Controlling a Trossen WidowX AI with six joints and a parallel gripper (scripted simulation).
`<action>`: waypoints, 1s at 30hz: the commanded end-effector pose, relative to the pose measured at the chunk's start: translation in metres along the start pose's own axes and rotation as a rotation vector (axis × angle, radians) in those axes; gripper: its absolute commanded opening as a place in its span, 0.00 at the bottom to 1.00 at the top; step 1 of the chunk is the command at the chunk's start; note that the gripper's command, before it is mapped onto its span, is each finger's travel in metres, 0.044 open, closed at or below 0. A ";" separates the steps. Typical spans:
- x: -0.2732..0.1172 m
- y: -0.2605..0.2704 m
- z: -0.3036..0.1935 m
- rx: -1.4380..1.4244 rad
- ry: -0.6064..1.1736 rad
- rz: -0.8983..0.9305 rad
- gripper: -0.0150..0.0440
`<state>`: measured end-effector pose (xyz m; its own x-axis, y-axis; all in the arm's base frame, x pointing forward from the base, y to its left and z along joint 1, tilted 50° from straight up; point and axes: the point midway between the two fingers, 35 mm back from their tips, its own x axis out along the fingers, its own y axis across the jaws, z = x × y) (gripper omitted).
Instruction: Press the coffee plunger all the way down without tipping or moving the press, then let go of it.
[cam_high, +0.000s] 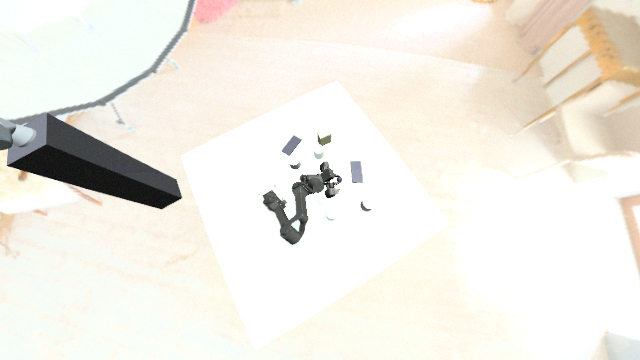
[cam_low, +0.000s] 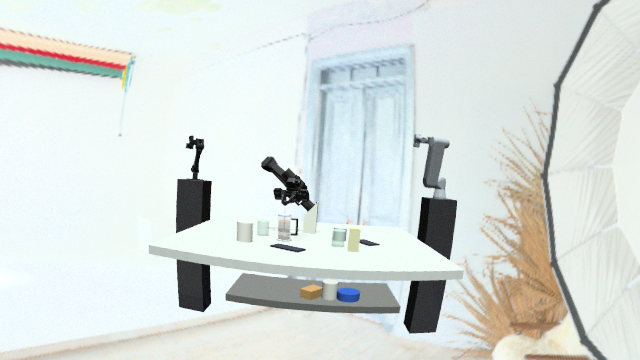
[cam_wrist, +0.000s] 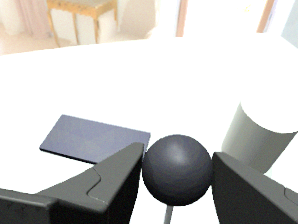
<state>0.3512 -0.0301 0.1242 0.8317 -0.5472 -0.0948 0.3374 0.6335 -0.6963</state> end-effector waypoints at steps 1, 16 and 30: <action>0.006 -0.001 -0.021 -0.037 0.045 -0.005 0.46; 0.016 0.001 -0.022 -0.037 0.044 -0.007 0.46; 0.019 0.002 -0.019 -0.037 0.043 -0.007 0.46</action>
<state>0.3589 -0.0469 0.1094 0.8171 -0.5652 -0.1133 0.3278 0.6172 -0.7153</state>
